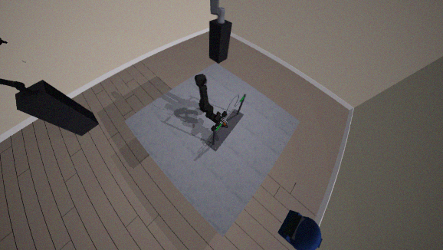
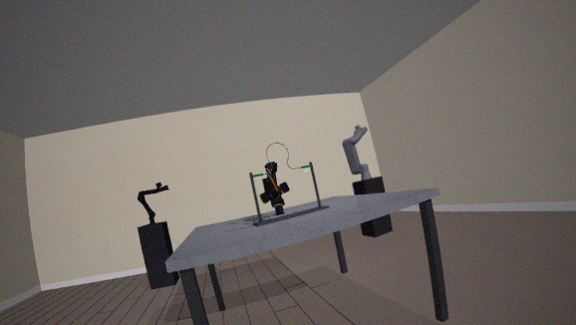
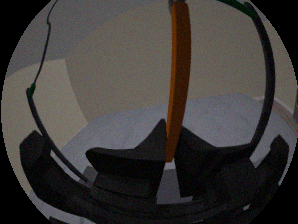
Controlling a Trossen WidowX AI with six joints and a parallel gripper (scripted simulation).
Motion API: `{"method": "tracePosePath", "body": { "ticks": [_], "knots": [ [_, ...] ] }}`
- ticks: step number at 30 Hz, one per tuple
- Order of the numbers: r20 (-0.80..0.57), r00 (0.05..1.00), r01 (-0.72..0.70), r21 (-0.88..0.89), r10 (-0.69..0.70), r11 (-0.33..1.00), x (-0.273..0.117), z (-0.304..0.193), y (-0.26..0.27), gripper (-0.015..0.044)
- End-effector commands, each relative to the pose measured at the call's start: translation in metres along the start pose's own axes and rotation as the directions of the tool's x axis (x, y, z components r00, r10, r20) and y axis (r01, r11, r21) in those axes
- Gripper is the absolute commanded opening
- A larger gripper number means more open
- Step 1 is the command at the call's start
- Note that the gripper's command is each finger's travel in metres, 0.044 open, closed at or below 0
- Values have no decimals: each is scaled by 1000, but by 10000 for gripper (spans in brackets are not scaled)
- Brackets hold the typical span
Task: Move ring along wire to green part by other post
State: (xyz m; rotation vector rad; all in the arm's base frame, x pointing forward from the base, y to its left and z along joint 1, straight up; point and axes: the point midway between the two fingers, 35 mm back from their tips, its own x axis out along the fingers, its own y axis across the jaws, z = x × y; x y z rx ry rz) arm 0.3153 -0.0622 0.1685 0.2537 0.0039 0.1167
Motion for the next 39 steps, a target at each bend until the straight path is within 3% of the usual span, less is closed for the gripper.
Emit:
{"method": "tracePosePath", "body": {
  "ticks": [1, 17, 39],
  "knots": [
    [2, 1000, 1, 68, -2, 998, -1, 0, 12, -150],
    [-52, 998, -3, 352, 23, 936, -8, 11, 60, -150],
    [-227, 955, 3, 648, 190, 761, -38, 45, 105, -150]
  ]
}}
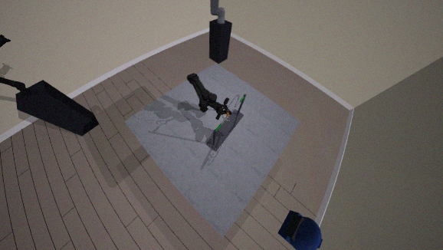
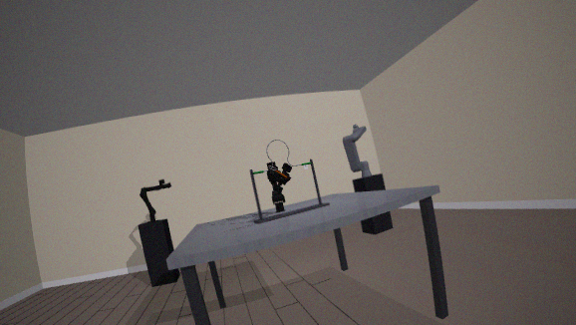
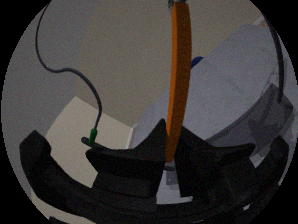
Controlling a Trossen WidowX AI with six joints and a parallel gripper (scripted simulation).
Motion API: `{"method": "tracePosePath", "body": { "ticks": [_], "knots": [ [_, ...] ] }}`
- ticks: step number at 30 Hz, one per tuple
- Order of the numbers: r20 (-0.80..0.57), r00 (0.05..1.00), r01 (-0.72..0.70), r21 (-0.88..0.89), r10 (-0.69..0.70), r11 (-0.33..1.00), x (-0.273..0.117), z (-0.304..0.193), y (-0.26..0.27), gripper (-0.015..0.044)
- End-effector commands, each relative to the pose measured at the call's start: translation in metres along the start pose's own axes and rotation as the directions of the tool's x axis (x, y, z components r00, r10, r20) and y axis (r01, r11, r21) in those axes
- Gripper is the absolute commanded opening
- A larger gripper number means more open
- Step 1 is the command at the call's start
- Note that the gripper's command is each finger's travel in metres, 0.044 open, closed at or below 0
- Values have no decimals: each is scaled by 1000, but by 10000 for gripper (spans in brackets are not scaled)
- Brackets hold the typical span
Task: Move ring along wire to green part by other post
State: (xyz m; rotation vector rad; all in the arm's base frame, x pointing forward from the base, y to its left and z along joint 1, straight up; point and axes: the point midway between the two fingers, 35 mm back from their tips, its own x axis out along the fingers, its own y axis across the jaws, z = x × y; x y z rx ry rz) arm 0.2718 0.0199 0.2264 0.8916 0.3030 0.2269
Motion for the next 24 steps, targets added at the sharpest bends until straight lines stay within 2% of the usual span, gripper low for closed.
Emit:
{"method": "tracePosePath", "body": {
  "ticks": [1, 15, 24],
  "knots": [
    [-38, 999, -25, 61, 28, 998, -8, 3, 15, -150],
    [-199, 967, -89, 311, 157, 946, -33, 14, 52, -150],
    [-181, 951, -135, 493, 253, 860, -40, 27, 80, -150]
  ]
}}
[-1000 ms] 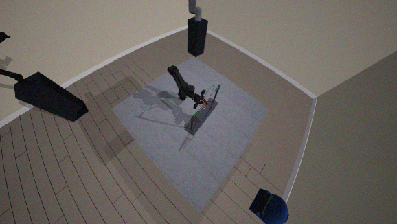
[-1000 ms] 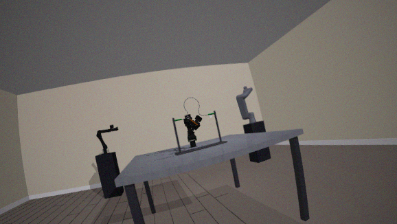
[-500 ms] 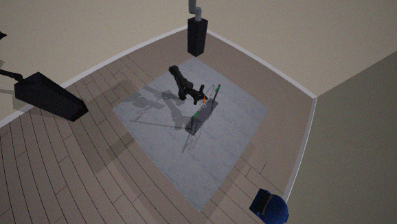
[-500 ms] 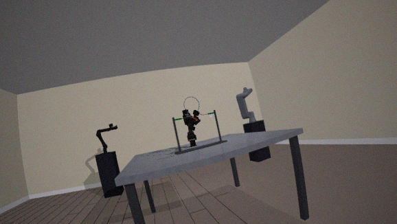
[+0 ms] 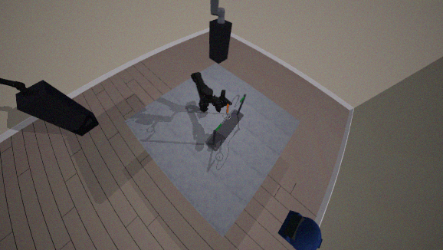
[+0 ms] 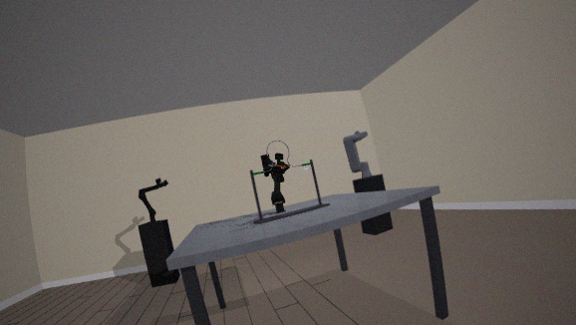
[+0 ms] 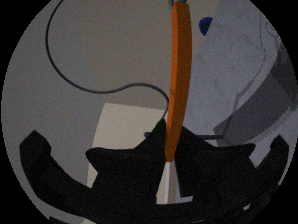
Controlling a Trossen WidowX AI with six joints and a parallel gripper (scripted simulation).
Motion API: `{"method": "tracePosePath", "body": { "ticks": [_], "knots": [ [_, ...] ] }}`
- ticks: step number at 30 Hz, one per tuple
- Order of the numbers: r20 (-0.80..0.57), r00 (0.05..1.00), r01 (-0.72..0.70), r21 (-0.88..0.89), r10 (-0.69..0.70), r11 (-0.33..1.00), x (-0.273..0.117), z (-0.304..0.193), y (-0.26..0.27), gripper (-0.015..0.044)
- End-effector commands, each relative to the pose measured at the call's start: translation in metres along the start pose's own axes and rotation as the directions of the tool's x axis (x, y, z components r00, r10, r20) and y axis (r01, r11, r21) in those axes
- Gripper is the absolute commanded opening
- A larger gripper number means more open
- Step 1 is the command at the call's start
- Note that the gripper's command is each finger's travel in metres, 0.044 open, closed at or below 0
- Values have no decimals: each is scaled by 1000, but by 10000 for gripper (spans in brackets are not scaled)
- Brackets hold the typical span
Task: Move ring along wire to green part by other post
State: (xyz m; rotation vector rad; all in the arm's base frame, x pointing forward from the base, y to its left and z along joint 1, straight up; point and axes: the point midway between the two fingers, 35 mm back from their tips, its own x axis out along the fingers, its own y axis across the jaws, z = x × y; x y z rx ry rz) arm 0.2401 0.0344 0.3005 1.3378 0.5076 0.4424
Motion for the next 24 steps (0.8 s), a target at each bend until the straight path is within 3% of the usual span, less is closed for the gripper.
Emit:
{"method": "tracePosePath", "body": {
  "ticks": [1, 24],
  "knots": [
    [-9, 999, -39, 62, 39, 997, -1, 0, 14, -150],
    [28, 974, -216, 404, 224, 889, -11, 15, 74, -150]
  ]
}}
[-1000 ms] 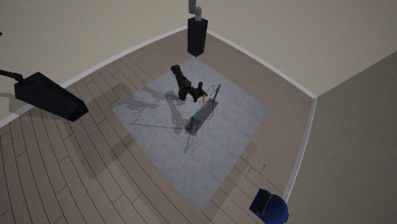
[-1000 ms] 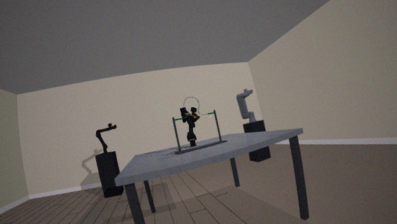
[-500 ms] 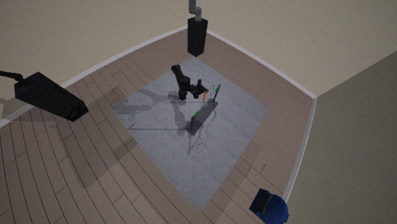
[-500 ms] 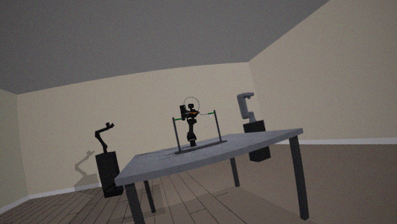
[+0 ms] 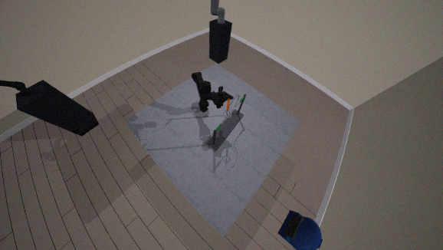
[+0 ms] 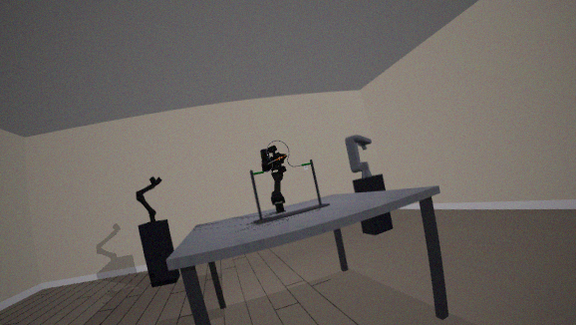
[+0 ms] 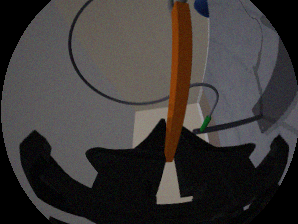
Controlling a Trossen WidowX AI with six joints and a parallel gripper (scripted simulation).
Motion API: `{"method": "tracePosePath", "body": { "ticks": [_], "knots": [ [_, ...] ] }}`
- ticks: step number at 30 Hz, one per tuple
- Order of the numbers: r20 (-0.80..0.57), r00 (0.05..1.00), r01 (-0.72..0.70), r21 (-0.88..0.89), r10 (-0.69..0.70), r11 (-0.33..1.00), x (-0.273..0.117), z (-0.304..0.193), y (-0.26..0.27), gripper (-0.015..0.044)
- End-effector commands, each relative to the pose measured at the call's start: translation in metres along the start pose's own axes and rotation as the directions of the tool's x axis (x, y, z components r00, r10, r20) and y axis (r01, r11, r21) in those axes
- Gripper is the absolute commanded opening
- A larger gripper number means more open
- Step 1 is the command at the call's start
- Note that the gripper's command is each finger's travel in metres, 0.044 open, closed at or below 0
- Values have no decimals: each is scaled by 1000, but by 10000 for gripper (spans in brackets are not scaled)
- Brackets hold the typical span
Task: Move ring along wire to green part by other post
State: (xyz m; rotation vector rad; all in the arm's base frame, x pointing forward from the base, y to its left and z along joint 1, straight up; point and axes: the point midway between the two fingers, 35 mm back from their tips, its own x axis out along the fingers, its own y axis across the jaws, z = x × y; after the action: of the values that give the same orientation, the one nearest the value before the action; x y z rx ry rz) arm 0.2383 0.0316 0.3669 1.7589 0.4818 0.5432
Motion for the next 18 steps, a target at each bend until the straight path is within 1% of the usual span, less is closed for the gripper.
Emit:
{"method": "tracePosePath", "body": {
  "ticks": [1, 9, 18],
  "knots": [
    [-4, 1000, -30, 57, 30, 998, 0, 0, 13, -150],
    [-4, 997, -71, 139, 72, 988, -2, 3, 32, -150],
    [-5, 998, -64, 137, 66, 988, -4, 5, 40, -150]
  ]
}}
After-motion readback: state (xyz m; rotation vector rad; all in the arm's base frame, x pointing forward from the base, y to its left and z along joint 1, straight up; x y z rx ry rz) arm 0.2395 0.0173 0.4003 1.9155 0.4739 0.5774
